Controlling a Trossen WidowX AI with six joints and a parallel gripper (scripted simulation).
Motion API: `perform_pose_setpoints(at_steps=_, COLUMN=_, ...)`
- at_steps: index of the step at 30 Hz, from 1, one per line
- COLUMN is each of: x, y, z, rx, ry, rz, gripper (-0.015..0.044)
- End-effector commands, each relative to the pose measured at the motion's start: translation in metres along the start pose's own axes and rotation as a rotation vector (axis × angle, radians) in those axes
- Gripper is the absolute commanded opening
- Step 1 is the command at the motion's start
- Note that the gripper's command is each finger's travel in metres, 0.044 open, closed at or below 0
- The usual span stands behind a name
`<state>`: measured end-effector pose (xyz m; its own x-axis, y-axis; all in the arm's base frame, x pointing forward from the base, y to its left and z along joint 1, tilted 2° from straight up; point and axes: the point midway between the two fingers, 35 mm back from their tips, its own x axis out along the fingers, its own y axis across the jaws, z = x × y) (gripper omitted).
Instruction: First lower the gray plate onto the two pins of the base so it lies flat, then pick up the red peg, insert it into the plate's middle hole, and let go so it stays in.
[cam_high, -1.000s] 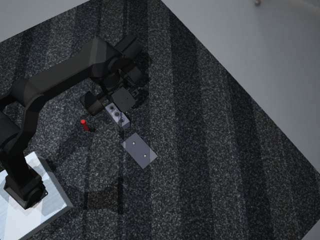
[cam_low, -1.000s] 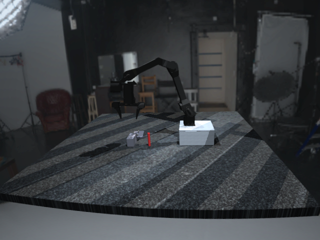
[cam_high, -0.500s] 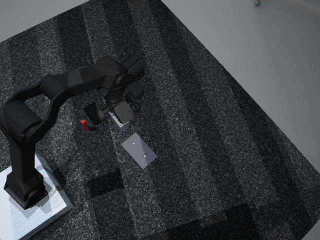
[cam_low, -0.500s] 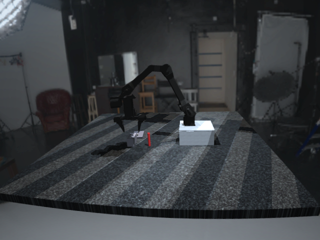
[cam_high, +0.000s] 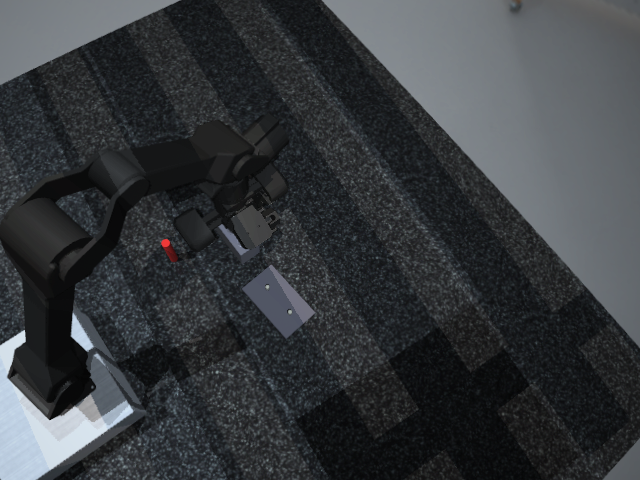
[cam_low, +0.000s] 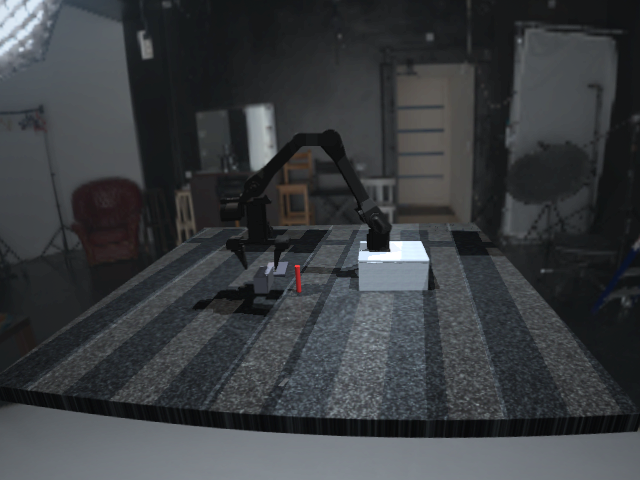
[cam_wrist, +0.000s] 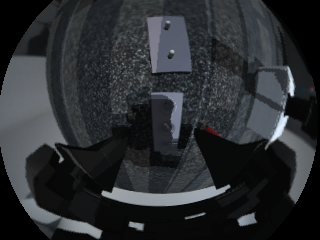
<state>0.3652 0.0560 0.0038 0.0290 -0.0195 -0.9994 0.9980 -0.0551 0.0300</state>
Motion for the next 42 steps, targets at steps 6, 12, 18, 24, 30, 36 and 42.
perform_pose_setpoints(at_steps=6, x=0.018, y=-0.004, z=0.001, rx=-0.002, ry=-0.006, rz=-0.014, gripper=0.0440)
perform_pose_setpoints(at_steps=12, x=0.028, y=-0.004, z=0.001, rx=-0.002, ry=-0.006, rz=-0.014, gripper=0.0440)
perform_pose_setpoints(at_steps=18, x=0.037, y=-0.005, z=0.001, rx=-0.002, ry=-0.006, rz=-0.014, gripper=0.0440)
perform_pose_setpoints(at_steps=24, x=0.047, y=-0.006, z=0.002, rx=-0.002, ry=-0.006, rz=-0.014, gripper=0.0440)
perform_pose_setpoints(at_steps=30, x=0.051, y=-0.006, z=0.002, rx=-0.002, ry=-0.006, rz=-0.014, gripper=0.0387)
perform_pose_setpoints(at_steps=36, x=0.051, y=-0.006, z=0.002, rx=-0.002, ry=-0.006, rz=-0.014, gripper=0.0230)
perform_pose_setpoints(at_steps=42, x=0.051, y=-0.006, z=0.002, rx=-0.002, ry=-0.006, rz=-0.014, gripper=0.0131)
